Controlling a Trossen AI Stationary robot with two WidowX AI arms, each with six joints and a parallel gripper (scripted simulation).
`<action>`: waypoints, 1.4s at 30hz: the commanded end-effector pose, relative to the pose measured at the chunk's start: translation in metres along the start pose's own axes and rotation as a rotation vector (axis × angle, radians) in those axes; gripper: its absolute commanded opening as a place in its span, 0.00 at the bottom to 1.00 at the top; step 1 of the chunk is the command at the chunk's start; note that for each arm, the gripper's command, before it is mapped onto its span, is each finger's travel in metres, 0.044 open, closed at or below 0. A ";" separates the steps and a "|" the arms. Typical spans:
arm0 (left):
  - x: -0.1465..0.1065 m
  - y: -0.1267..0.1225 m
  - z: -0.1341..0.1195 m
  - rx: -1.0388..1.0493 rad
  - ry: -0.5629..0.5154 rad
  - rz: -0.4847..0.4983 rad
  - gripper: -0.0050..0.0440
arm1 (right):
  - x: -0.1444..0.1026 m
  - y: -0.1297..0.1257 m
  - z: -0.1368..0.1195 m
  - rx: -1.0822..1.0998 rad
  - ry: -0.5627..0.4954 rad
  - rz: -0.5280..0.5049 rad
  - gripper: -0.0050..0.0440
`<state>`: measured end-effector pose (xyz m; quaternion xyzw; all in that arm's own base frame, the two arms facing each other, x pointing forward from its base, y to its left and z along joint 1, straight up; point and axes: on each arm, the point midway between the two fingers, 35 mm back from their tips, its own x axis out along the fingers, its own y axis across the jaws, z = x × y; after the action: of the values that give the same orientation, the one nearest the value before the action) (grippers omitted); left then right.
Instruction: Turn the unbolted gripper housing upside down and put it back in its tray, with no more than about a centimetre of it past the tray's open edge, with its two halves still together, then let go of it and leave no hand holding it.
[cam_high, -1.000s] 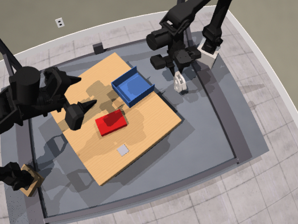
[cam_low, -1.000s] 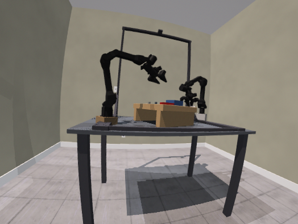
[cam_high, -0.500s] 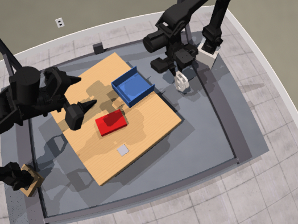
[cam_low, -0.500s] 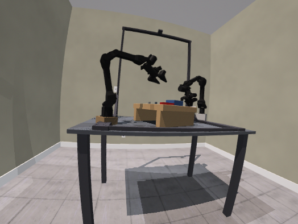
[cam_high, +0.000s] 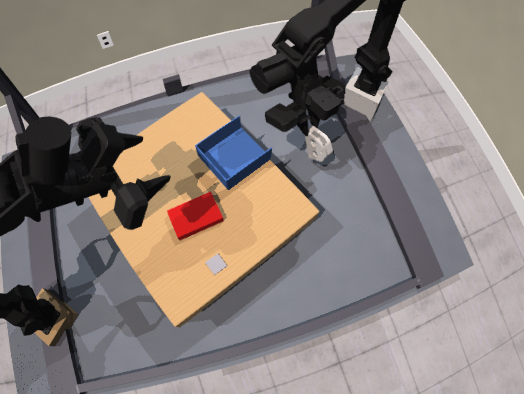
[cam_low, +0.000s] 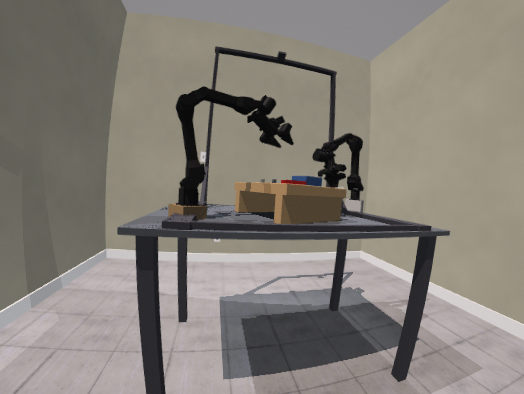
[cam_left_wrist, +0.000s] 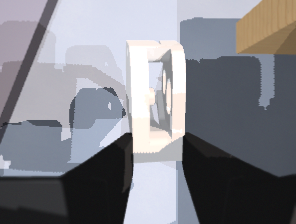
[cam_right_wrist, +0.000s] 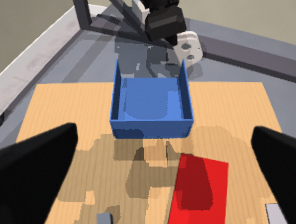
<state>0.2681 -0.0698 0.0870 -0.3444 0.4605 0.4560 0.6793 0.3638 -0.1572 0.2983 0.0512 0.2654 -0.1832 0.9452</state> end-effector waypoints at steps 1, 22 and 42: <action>-0.007 0.000 0.003 -0.034 0.001 -0.083 0.33 | -0.006 -0.001 0.008 0.002 -0.025 -0.004 0.99; -0.006 0.008 0.002 -0.152 0.007 -0.389 0.33 | -0.006 -0.001 0.008 0.002 -0.025 -0.004 0.99; -0.009 0.011 0.003 -0.198 0.009 -0.508 0.33 | -0.006 -0.001 0.008 0.002 -0.025 -0.004 0.99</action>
<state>0.2551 -0.0647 0.0866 -0.5075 0.3236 0.3192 0.7320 0.3638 -0.1572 0.2983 0.0512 0.2654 -0.1832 0.9452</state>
